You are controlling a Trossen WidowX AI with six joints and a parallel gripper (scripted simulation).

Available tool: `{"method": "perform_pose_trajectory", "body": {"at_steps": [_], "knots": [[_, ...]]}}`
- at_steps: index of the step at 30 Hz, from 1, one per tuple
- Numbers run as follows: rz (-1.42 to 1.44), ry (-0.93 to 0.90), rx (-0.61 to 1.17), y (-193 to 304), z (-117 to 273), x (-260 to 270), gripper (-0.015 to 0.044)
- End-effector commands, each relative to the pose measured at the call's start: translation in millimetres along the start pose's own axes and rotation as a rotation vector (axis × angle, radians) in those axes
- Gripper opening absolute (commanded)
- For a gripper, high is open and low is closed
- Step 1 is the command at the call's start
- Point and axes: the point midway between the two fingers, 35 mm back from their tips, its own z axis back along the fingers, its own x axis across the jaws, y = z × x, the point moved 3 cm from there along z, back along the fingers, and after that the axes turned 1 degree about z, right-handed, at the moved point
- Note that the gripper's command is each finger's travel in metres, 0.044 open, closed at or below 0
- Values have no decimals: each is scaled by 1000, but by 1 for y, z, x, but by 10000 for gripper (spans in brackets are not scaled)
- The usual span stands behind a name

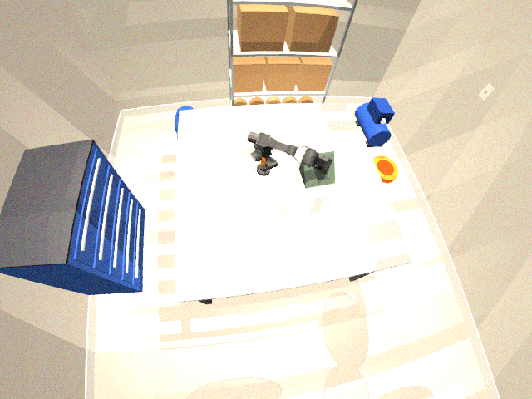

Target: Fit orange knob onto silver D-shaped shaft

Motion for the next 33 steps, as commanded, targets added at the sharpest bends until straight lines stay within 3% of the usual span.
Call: {"method": "perform_pose_trajectory", "body": {"at_steps": [1, 25, 33], "knots": [[55, 0, -1, 1, -2, 0, 0], [55, 0, -1, -1, 1, 0, 0], [264, 0, -1, 0, 0, 0, 0]]}}
